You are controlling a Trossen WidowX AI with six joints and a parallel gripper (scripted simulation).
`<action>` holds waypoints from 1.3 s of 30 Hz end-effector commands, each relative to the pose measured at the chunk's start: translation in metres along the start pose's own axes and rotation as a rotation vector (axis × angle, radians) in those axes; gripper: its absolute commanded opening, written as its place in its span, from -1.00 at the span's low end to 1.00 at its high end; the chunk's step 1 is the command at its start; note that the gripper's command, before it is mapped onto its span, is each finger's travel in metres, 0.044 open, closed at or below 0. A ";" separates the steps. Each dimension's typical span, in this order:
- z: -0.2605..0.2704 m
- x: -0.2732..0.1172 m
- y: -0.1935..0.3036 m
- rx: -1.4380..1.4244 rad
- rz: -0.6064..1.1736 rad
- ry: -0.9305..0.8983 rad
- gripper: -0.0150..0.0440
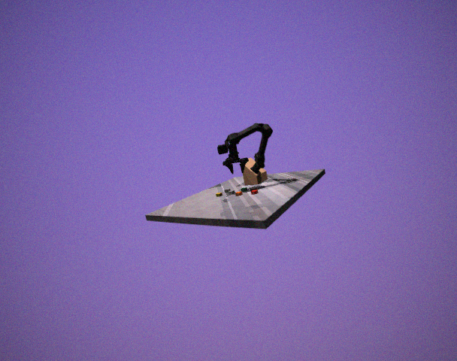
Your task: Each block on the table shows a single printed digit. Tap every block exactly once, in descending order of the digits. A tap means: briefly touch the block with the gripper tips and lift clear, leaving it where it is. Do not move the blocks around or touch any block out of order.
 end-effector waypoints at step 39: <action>0.114 0.003 -0.027 0.002 -0.005 -0.009 0.86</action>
Point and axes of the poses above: the point midway between the two fingers, 35 mm back from their tips, its own x axis out along the fingers, its own z axis across the jaws, y = z × x, the point moved 1 cm from there along -x, back along the fingers, and after that the axes turned 13 degrees about -x, right-handed, at the moved point
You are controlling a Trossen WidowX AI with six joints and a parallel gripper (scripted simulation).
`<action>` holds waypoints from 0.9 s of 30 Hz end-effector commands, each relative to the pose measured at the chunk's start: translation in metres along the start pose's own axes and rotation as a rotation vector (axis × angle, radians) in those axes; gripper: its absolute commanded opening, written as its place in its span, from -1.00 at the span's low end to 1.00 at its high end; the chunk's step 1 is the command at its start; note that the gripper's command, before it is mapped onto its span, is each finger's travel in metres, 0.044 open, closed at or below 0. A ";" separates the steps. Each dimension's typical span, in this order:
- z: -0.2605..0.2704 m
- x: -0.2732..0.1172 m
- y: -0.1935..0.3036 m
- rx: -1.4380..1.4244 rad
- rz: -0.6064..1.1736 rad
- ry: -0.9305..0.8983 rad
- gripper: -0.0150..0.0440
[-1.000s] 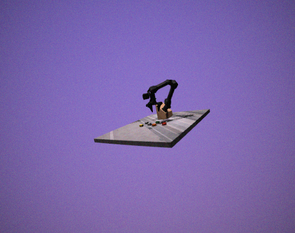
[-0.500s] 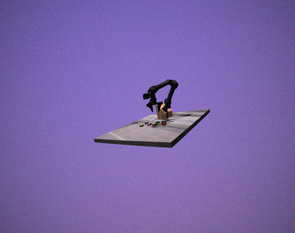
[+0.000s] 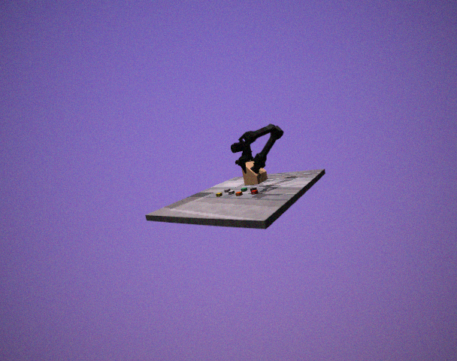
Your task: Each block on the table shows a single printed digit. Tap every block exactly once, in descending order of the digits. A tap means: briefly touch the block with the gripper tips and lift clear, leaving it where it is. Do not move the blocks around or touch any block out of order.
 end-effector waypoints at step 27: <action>0.037 -0.002 -0.081 -0.005 -0.011 -0.006 0.86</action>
Point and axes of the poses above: the point midway between the two fingers, 35 mm back from their tips, its own x axis out along the fingers, its own z axis across the jaws, y = z × x, the point moved 1 cm from there along -x, back along the fingers, and after that the axes turned 13 degrees about -x, right-handed, at the moved point
